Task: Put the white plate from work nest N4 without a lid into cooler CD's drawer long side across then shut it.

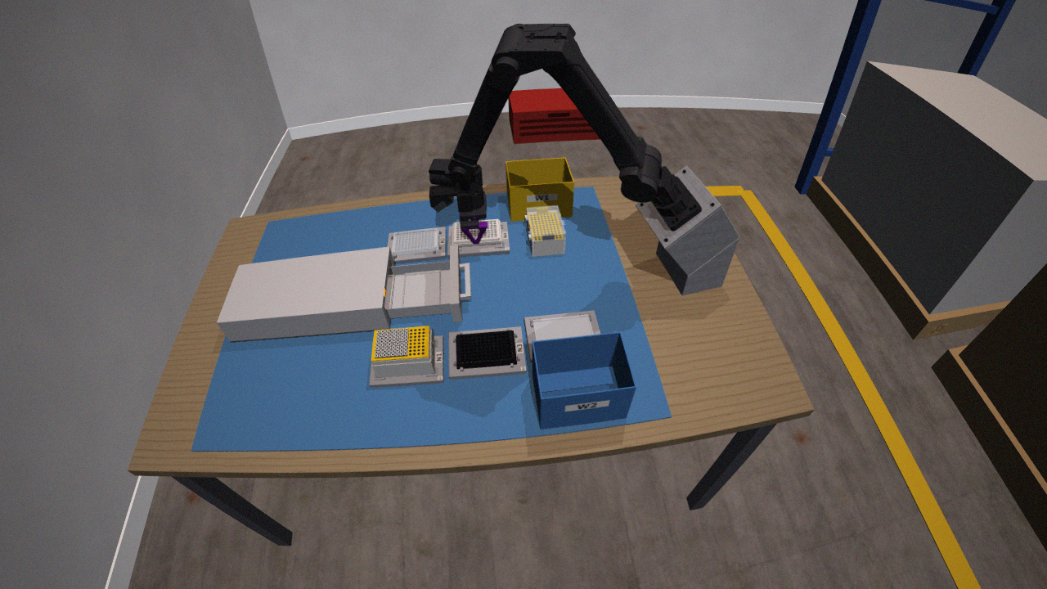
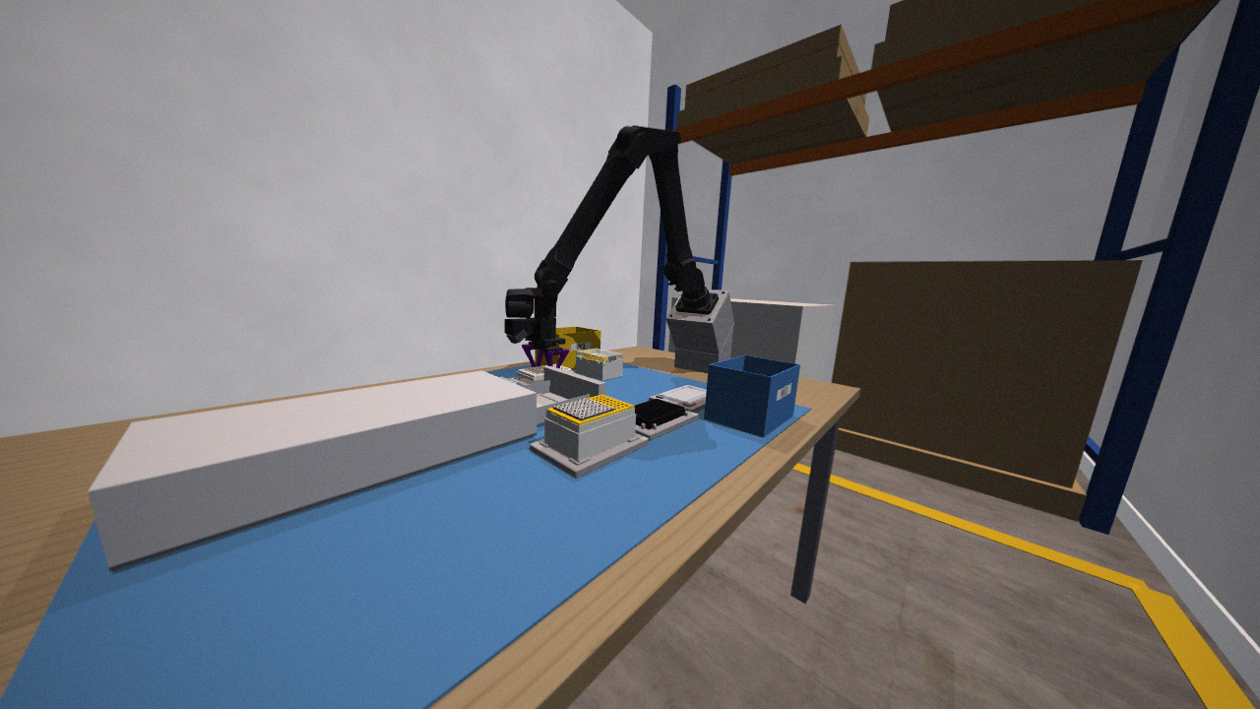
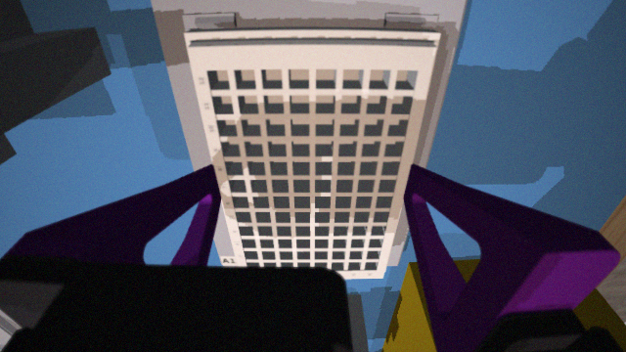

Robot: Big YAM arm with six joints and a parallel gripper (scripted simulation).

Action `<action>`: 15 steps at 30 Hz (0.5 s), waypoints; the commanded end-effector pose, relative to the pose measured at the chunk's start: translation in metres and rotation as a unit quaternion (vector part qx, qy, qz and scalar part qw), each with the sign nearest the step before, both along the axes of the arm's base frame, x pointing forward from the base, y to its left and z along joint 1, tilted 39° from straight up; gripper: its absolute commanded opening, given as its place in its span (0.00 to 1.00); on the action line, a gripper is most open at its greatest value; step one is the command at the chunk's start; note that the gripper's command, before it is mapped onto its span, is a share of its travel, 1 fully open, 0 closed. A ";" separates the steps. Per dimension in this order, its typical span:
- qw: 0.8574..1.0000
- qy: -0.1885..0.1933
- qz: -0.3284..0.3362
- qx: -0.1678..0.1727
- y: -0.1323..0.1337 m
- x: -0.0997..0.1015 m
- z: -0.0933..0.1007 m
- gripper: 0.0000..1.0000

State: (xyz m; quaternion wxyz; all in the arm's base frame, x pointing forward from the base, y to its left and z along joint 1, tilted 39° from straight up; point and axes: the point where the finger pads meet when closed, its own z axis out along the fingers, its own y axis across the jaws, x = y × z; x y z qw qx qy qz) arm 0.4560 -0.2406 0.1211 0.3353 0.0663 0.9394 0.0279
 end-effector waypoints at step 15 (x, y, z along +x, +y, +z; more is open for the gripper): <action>1.000 -0.005 -0.005 -0.006 -0.005 -0.023 0.027 0.00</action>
